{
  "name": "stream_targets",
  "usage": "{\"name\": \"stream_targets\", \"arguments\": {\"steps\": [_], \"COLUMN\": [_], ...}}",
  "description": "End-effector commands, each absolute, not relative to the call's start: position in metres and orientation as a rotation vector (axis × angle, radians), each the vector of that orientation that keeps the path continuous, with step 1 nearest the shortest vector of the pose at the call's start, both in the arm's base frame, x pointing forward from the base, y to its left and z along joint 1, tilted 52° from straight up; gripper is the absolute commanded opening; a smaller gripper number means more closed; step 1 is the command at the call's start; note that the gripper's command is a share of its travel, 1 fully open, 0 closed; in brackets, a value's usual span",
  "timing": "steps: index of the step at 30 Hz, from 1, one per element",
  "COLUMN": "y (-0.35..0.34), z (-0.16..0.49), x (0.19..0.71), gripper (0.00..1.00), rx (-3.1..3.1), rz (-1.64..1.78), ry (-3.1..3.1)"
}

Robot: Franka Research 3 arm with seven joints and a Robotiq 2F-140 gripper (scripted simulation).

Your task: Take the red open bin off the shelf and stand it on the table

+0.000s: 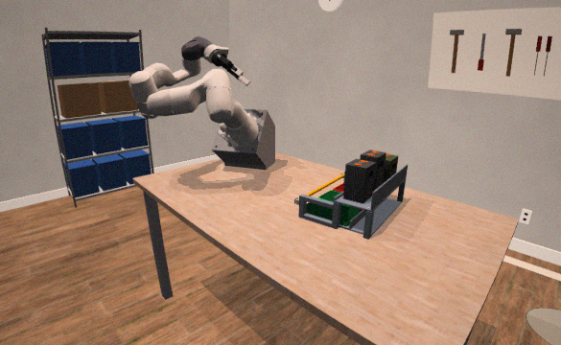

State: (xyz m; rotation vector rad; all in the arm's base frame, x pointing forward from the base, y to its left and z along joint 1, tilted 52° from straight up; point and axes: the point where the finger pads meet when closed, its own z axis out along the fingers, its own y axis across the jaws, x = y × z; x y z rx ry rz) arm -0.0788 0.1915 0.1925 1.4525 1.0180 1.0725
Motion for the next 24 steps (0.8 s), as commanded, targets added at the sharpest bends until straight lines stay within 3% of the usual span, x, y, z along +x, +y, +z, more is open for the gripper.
{"name": "stream_targets", "arguments": {"steps": [1,5,17,24], "y": [0.1916,0.1916,0.1916,0.1924], "z": [0.1925,0.1925,0.1925,0.1923], "x": [-0.0788,-0.0788,-0.0788,-0.0781], "gripper": [0.57,0.57,0.57,0.57], "rx": [1.468,1.523,1.523,1.583], "rz": [1.02,0.807,0.807,0.536], "ry": [1.049,1.168,1.168,1.292]}}
